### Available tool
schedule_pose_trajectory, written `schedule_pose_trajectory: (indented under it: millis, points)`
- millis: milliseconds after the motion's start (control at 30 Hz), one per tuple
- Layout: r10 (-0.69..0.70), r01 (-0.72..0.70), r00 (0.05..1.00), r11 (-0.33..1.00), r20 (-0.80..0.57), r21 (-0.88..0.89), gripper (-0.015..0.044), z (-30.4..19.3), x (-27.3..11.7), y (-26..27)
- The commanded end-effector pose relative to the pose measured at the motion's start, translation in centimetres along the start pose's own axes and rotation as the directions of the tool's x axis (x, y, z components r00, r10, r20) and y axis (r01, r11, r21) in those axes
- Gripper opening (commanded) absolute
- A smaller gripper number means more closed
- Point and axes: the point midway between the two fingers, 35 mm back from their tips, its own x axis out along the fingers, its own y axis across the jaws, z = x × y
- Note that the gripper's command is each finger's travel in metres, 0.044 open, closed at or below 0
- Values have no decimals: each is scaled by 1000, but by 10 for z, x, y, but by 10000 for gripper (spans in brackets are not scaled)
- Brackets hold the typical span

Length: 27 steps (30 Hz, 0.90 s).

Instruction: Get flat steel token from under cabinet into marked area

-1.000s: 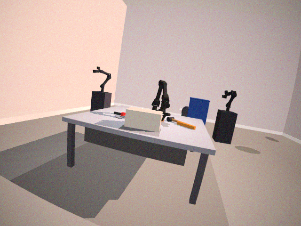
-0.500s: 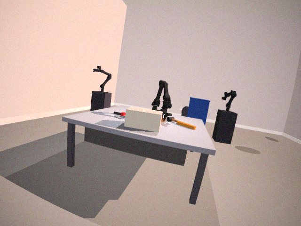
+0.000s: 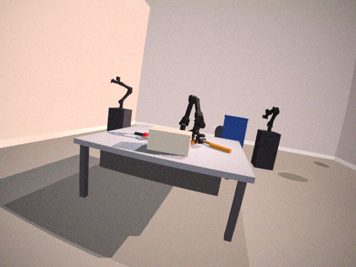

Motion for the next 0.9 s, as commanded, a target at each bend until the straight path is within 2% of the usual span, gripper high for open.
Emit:
schedule_pose_trajectory:
  millis: [0,867]
  points:
    - [5,-5,1000,1000,0,-2,0,-4,-1,6]
    - [7,-7,1000,1000,-2,-10,0,-22,-1,27]
